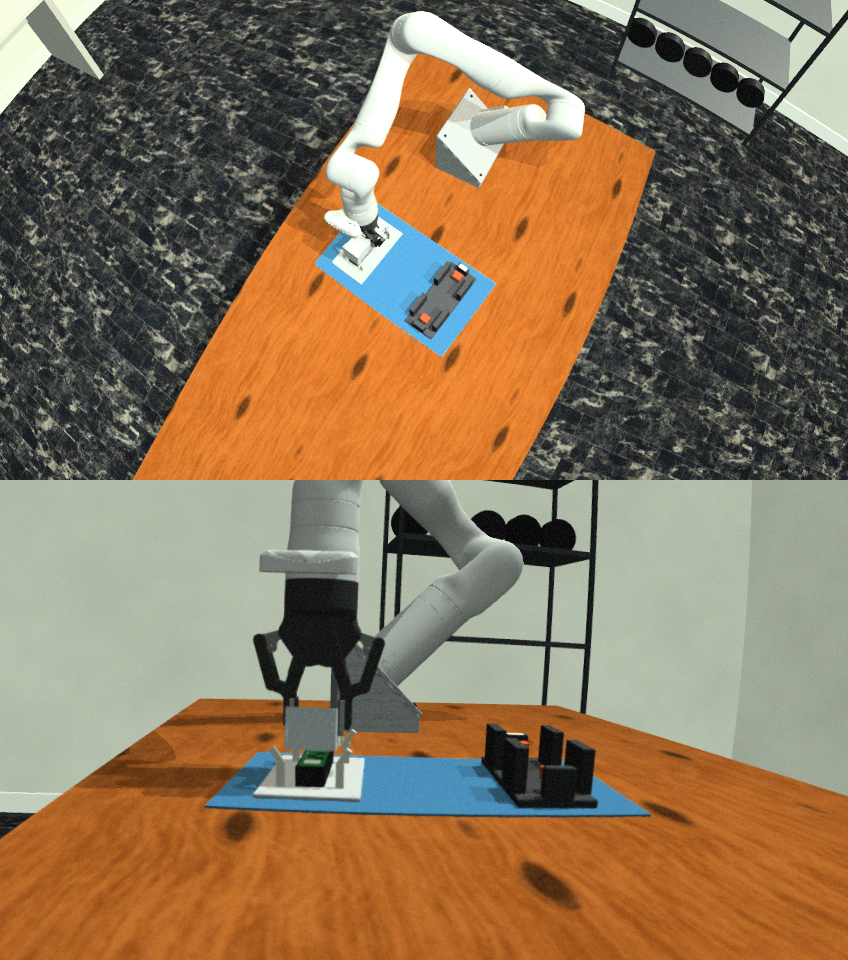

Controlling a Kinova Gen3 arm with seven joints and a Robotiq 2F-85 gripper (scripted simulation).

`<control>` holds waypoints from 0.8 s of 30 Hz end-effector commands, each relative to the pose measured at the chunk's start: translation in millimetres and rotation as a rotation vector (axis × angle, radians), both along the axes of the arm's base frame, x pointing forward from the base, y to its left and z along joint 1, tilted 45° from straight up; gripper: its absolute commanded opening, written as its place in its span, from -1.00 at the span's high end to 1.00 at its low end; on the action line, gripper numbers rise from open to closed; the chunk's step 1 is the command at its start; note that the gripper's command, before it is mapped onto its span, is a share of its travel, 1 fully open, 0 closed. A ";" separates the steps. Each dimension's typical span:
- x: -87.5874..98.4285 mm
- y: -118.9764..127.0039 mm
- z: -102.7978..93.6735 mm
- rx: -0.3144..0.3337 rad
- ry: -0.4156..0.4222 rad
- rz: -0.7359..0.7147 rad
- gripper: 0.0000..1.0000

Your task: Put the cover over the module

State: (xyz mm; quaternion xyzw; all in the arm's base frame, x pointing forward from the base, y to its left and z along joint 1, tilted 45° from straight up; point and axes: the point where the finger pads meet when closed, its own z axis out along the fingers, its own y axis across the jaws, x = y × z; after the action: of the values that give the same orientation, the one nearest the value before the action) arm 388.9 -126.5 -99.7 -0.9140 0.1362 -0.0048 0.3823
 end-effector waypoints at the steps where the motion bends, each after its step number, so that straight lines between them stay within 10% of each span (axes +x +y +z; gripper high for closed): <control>1: 0.3 -1.4 0.7 -0.002 -0.001 -0.002 1.00; 24: 1.8 5.2 -6.3 -0.002 -0.001 -0.002 1.00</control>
State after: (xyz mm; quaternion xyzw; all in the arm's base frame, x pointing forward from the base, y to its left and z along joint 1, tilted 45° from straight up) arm 390.4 -121.1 -106.1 -0.9141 0.1367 -0.0053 0.3817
